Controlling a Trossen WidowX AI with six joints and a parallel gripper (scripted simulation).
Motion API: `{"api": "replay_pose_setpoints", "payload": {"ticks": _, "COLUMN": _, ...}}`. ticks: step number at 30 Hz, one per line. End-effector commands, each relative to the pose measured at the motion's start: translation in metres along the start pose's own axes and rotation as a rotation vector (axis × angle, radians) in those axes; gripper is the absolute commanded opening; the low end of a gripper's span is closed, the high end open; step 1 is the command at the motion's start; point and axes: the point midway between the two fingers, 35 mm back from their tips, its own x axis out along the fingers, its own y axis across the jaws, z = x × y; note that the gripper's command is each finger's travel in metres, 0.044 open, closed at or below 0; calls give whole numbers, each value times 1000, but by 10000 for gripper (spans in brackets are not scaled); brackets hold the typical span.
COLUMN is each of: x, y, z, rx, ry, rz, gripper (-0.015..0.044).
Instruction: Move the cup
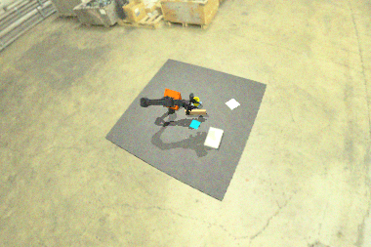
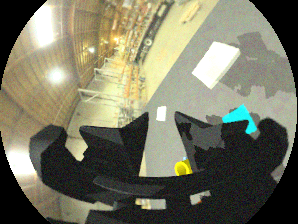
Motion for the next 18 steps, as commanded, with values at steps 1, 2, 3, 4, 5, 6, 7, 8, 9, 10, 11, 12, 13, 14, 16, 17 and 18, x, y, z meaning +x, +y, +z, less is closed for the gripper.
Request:
{"api": "replay_pose_setpoints", "payload": {"ticks": 1, "x": 30, "y": -5, "z": -72, "rx": 199, "ry": 268, "rz": -226, "gripper": 167}}
{"api": "replay_pose_setpoints", "payload": {"ticks": 2, "x": 32, "y": -6, "z": -83, "rx": 223, "ry": 300, "rz": -269, "gripper": 167}}
{"api": "replay_pose_setpoints", "payload": {"ticks": 3, "x": 34, "y": -8, "z": -94, "rx": 245, "ry": 328, "rz": -313, "gripper": 167}}
{"api": "replay_pose_setpoints", "payload": {"ticks": 4, "x": 35, "y": -9, "z": -104, "rx": 265, "ry": 354, "rz": -358, "gripper": 167}}
{"api": "replay_pose_setpoints", "payload": {"ticks": 5, "x": 36, "y": -11, "z": -115, "rx": 283, "ry": 376, "rz": -405, "gripper": 167}}
{"api": "replay_pose_setpoints", "payload": {"ticks": 6, "x": 37, "y": -13, "z": -125, "rx": 300, "ry": 396, "rz": -454, "gripper": 167}}
{"api": "replay_pose_setpoints", "payload": {"ticks": 7, "x": 37, "y": -15, "z": -135, "rx": 314, "ry": 412, "rz": -505, "gripper": 167}}
{"api": "replay_pose_setpoints", "payload": {"ticks": 8, "x": 36, "y": -18, "z": -145, "rx": 327, "ry": 426, "rz": -558, "gripper": 167}}
{"api": "replay_pose_setpoints", "payload": {"ticks": 9, "x": 35, "y": -20, "z": -155, "rx": 338, "ry": 435, "rz": -613, "gripper": 167}}
{"api": "replay_pose_setpoints", "payload": {"ticks": 10, "x": 34, "y": -23, "z": -164, "rx": 346, "ry": 441, "rz": -670, "gripper": 167}}
{"api": "replay_pose_setpoints", "payload": {"ticks": 11, "x": 32, "y": -26, "z": -173, "rx": 352, "ry": 442, "rz": -727, "gripper": 167}}
{"api": "replay_pose_setpoints", "payload": {"ticks": 12, "x": 30, "y": -29, "z": -182, "rx": 355, "ry": 439, "rz": -786, "gripper": 167}}
{"api": "replay_pose_setpoints", "payload": {"ticks": 13, "x": 27, "y": -32, "z": -190, "rx": 356, "ry": 430, "rz": -844, "gripper": 167}}
{"api": "replay_pose_setpoints", "payload": {"ticks": 14, "x": 24, "y": -35, "z": -198, "rx": 354, "ry": 417, "rz": -903, "gripper": 167}}
{"api": "replay_pose_setpoints", "payload": {"ticks": 16, "x": 18, "y": -40, "z": -212, "rx": 343, "ry": 379, "rz": -1010, "gripper": 167}}
{"api": "replay_pose_setpoints", "payload": {"ticks": 17, "x": 15, "y": -43, "z": -219, "rx": 334, "ry": 354, "rz": -1059, "gripper": 167}}
{"api": "replay_pose_setpoints", "payload": {"ticks": 18, "x": 11, "y": -45, "z": -225, "rx": 323, "ry": 325, "rz": -1107, "gripper": 167}}
